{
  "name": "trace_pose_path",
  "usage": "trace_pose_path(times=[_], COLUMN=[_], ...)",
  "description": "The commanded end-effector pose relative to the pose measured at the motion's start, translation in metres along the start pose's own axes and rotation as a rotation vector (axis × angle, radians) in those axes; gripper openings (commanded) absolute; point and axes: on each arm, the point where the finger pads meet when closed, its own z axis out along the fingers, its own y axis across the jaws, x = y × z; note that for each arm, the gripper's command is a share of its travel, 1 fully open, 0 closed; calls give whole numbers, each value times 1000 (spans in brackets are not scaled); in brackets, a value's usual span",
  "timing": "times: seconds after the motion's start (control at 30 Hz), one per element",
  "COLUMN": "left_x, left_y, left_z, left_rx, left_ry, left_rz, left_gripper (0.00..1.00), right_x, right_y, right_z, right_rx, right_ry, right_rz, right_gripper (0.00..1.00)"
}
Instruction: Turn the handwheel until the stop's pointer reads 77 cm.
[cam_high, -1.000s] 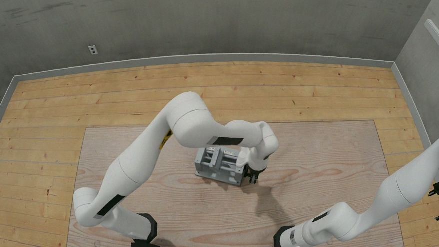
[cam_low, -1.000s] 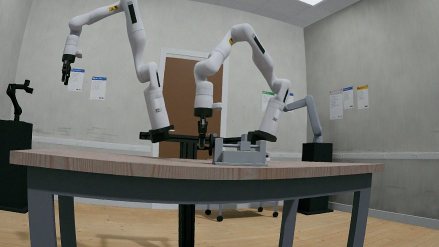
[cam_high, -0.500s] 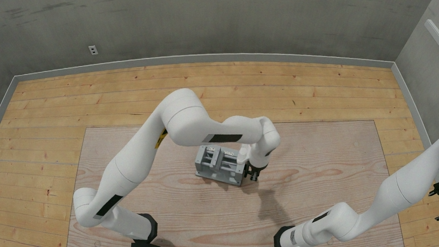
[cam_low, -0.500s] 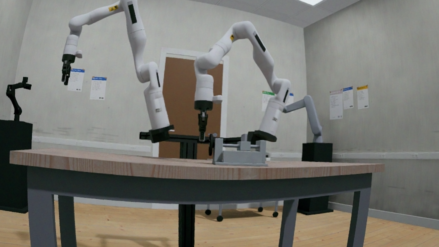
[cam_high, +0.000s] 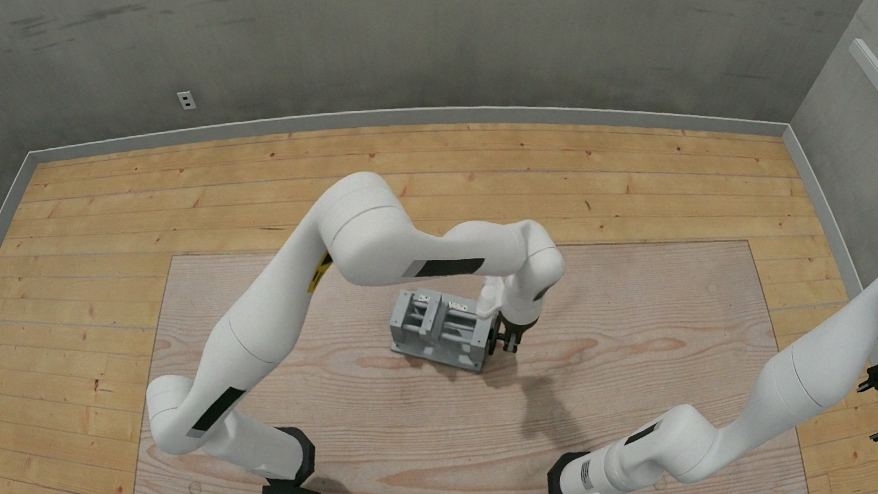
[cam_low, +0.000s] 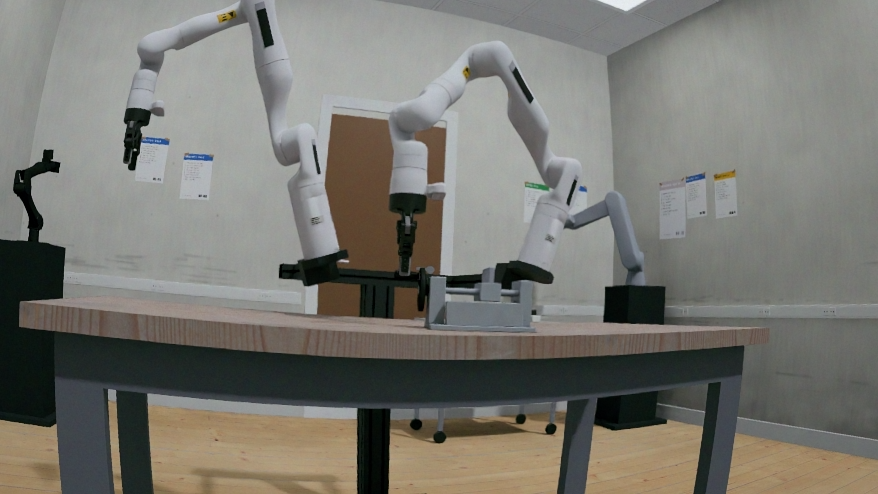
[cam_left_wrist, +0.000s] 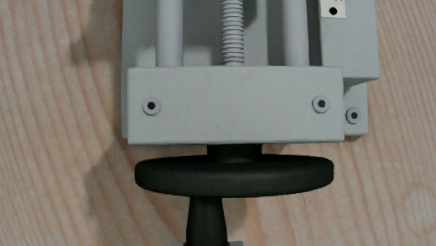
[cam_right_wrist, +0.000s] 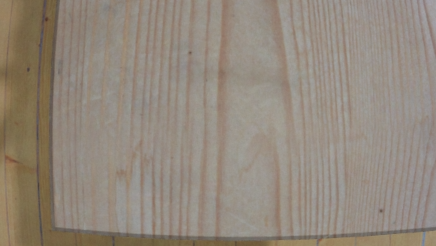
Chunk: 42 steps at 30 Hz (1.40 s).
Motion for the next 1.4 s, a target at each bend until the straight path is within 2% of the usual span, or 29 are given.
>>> trace_pose_path(times=[0.0,0.77,1.37], left_x=[0,0,-2], left_y=[9,29,43], left_z=[-6,1,15], left_rx=[-5,-2,-8], left_ry=[-2,1,-6], left_rz=[4,4,4], left_gripper=[160,160,160], right_x=[1,1,1], right_y=[-1,-1,-1], right_z=[-1,-1,-1], right_rx=[4,4,4], right_ry=[5,5,5], right_rz=[-12,-12,-12], right_gripper=[1000,1000,1000])
